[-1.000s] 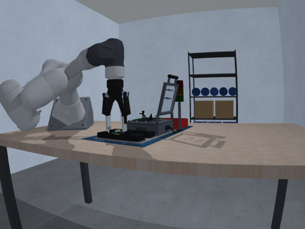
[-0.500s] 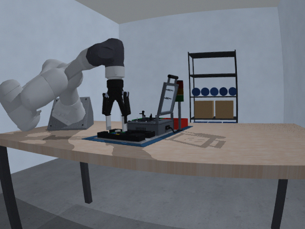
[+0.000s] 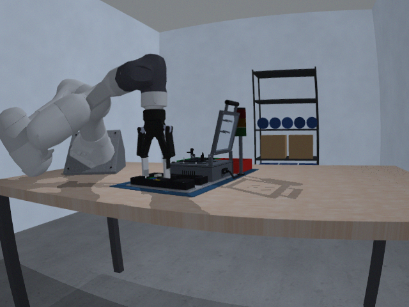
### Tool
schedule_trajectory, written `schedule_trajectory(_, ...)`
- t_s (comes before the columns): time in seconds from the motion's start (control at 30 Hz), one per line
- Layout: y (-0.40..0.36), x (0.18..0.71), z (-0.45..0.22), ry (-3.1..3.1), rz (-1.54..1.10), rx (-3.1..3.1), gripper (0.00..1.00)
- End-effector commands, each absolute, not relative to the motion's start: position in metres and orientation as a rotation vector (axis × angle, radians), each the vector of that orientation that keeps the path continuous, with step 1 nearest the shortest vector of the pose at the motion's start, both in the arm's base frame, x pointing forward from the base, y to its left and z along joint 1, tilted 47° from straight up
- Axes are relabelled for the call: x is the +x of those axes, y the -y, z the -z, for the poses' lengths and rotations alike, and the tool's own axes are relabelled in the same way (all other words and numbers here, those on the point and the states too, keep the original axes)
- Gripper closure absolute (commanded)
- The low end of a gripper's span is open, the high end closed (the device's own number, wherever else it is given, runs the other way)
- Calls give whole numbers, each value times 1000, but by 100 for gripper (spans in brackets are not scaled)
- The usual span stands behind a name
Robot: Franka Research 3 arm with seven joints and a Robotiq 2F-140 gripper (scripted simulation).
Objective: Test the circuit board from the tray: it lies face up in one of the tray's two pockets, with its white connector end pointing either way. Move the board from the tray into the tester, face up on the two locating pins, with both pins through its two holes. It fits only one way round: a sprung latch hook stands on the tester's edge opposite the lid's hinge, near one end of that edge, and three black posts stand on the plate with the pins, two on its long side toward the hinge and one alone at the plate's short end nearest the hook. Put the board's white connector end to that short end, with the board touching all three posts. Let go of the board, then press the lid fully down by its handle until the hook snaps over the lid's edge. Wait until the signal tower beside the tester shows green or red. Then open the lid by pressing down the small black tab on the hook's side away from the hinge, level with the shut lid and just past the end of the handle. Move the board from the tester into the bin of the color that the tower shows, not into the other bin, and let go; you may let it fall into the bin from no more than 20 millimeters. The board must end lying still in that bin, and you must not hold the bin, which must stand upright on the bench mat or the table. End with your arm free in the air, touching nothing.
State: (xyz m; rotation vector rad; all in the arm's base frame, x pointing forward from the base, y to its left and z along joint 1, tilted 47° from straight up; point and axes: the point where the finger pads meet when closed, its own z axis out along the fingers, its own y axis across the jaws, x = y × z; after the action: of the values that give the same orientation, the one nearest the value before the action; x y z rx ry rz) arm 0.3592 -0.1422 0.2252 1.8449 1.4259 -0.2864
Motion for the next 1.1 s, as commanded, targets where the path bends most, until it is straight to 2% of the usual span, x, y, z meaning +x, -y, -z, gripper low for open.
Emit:
schedule_trajectory(0.0,143,362,-223,-1437,282,1836,42)
schedule_trajectory(0.93,145,363,-221,-1437,282,1836,42)
schedule_trajectory(0.97,145,363,-221,-1437,282,1836,46)
schedule_trajectory(1.07,145,363,-221,-1437,282,1836,46)
